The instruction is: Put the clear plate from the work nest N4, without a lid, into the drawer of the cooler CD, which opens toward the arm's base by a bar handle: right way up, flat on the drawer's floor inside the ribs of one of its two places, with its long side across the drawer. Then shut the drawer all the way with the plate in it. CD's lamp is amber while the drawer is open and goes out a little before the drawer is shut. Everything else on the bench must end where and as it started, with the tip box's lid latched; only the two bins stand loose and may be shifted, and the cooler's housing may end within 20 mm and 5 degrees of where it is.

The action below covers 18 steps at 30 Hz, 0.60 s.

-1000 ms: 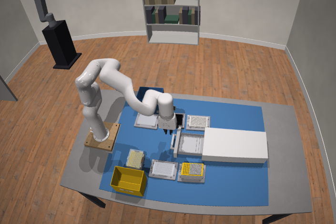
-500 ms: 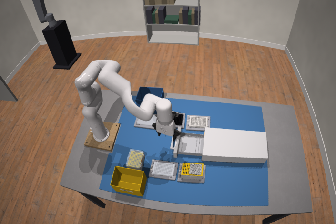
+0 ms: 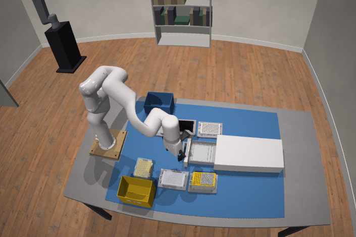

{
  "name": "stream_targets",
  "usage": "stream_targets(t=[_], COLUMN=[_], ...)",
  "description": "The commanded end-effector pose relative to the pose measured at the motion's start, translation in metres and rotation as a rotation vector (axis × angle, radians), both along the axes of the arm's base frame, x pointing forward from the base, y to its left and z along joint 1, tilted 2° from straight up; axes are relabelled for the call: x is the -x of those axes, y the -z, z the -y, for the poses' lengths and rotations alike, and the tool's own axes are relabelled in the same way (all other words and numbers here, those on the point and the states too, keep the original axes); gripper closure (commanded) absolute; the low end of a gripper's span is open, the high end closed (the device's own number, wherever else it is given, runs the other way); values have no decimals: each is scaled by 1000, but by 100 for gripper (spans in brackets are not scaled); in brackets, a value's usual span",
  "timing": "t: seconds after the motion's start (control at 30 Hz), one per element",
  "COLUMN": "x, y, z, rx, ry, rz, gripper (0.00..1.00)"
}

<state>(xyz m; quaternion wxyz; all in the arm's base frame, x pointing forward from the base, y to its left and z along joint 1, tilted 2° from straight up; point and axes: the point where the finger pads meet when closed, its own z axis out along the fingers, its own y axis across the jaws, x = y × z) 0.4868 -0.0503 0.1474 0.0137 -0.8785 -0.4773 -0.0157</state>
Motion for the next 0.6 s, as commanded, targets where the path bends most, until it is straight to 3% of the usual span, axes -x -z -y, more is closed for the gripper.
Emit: stream_targets(t=[0.0, 0.57], x=[-3, -7], y=[-1, 0], z=[20, 92], rx=[2, -6], ry=[131, 630], rz=[-2, -20], gripper=[0, 0])
